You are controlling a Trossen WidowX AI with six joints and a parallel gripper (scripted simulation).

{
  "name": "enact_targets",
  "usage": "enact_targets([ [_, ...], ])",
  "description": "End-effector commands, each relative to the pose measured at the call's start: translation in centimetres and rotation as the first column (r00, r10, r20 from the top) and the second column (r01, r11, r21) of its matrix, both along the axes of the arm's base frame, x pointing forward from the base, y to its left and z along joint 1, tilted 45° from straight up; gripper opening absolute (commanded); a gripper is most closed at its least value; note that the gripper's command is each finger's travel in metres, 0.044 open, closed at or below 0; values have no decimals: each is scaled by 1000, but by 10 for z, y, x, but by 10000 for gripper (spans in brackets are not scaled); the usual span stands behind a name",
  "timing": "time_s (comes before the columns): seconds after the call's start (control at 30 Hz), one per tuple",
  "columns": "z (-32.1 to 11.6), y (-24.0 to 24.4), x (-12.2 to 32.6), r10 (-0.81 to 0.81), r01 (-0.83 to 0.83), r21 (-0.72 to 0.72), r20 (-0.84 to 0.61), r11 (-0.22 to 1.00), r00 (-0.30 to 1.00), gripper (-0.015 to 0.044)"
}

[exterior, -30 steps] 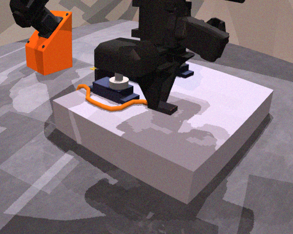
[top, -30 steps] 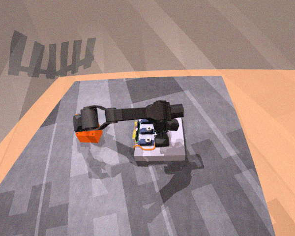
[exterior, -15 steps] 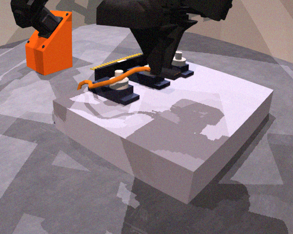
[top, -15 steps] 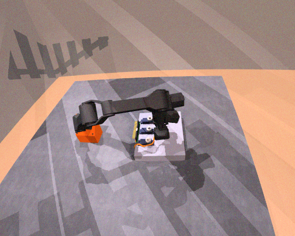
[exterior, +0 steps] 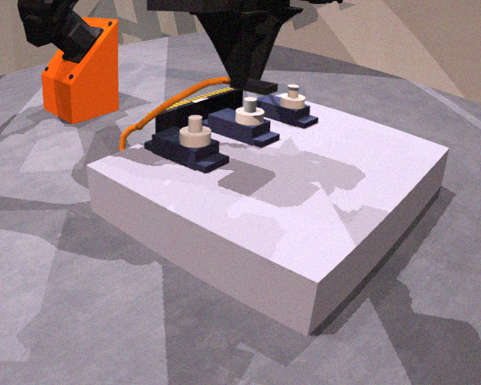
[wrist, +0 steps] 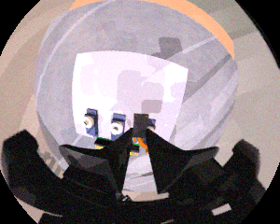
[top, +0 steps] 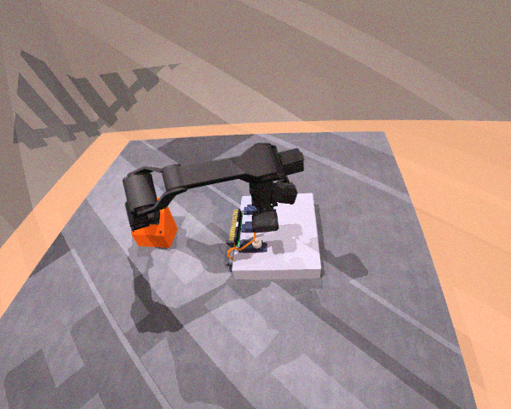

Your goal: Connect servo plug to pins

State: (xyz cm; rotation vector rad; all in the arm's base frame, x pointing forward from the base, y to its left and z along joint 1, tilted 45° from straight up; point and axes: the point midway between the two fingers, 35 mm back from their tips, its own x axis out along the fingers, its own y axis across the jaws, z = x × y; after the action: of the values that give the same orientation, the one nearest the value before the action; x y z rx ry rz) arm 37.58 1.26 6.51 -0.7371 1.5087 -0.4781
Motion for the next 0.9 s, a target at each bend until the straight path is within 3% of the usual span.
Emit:
enact_targets([
  [0.0,-2,5,-14,-10,10,8,8,1000,1000,0],
  [0.87,-22,21,-119,-47,47,12,35,999,998,0],
])
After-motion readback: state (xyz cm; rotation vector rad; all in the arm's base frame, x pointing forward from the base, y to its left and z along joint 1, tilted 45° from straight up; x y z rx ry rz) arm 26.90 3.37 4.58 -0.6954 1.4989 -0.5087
